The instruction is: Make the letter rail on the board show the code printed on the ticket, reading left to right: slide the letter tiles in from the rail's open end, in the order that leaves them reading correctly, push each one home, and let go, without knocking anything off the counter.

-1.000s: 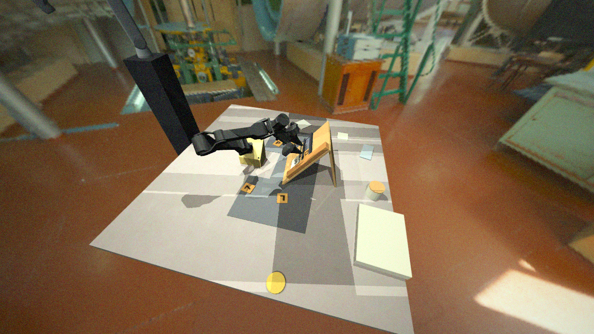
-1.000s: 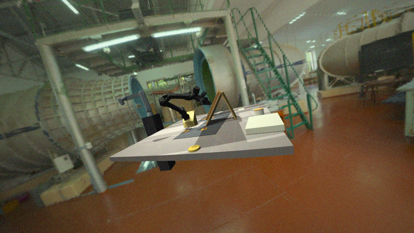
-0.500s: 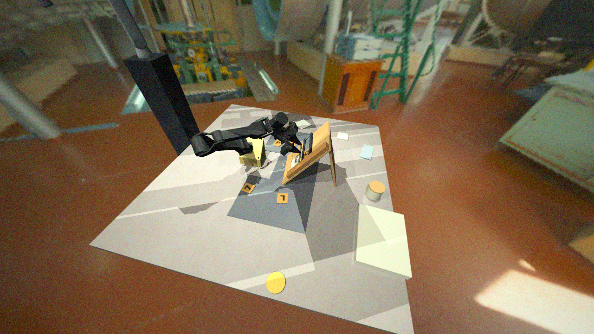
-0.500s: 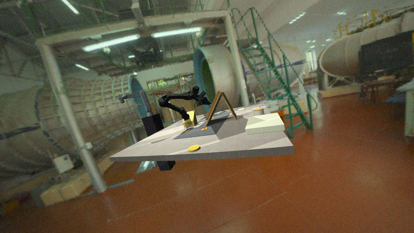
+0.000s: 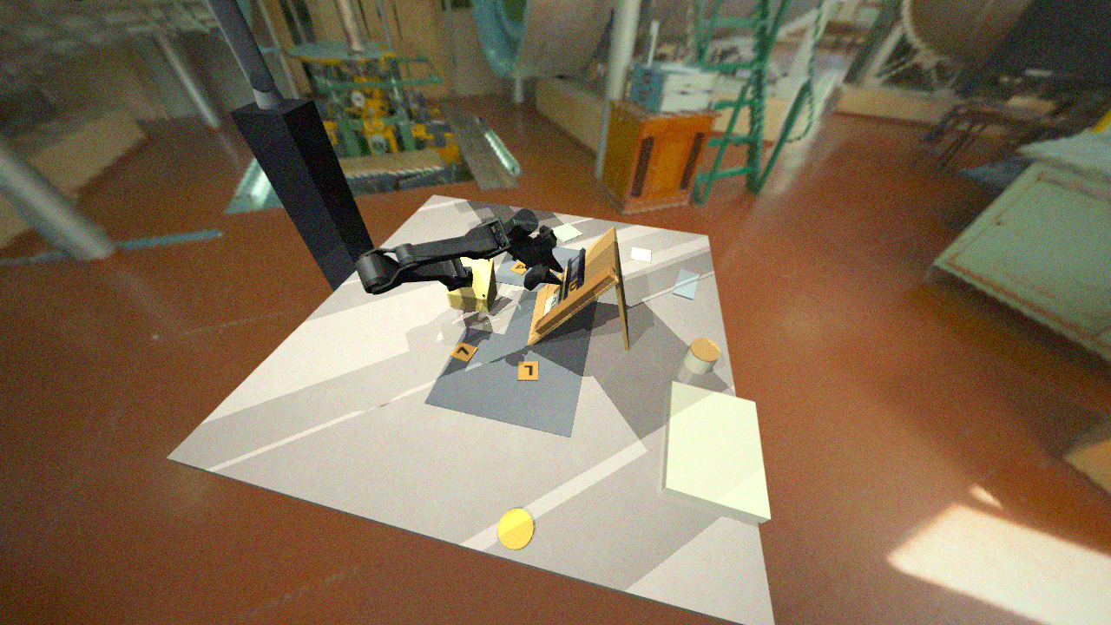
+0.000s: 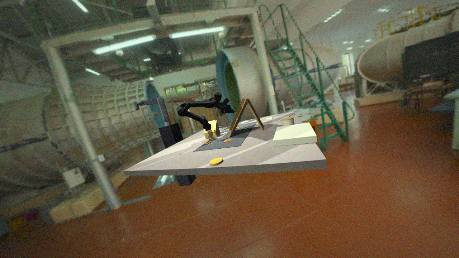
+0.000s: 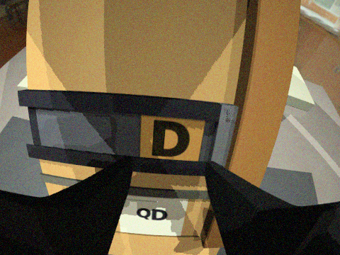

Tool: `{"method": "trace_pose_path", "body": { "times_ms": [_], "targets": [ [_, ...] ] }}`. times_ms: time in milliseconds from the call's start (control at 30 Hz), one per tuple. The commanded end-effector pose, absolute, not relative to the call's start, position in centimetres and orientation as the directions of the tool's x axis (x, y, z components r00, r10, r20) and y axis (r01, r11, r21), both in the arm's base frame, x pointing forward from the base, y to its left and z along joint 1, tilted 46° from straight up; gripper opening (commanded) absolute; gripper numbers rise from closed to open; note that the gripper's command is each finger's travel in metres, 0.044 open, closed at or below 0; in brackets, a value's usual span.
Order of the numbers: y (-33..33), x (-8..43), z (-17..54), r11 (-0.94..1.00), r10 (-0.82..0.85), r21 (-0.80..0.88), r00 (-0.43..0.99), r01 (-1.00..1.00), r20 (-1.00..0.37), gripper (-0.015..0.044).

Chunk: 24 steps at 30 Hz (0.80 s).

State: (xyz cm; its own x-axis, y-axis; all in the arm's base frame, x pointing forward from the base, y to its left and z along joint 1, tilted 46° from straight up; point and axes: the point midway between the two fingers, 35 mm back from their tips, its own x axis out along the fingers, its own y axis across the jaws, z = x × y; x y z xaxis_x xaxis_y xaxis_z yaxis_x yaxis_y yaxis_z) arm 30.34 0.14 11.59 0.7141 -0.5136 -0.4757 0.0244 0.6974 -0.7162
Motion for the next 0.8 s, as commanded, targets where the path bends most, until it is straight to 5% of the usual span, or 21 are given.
{"method": "trace_pose_path", "body": {
  "times_ms": [0,200,567,767],
  "targets": [
    [0.1,30.3,11.6,0.697,-0.513,-0.716,0.714,0.024,-0.476,0.0138],
    [0.1,30.3,11.6,0.697,-0.513,-0.716,0.714,0.024,-0.476,0.0000],
    [0.2,30.4,11.6,0.699,-0.514,-0.715,0.710,0.023,-0.481,0.0000],
    [1.1,32.1,10.5,0.735,-0.560,-0.678,0.558,-0.005,-0.612,0.0000]
  ]
}}
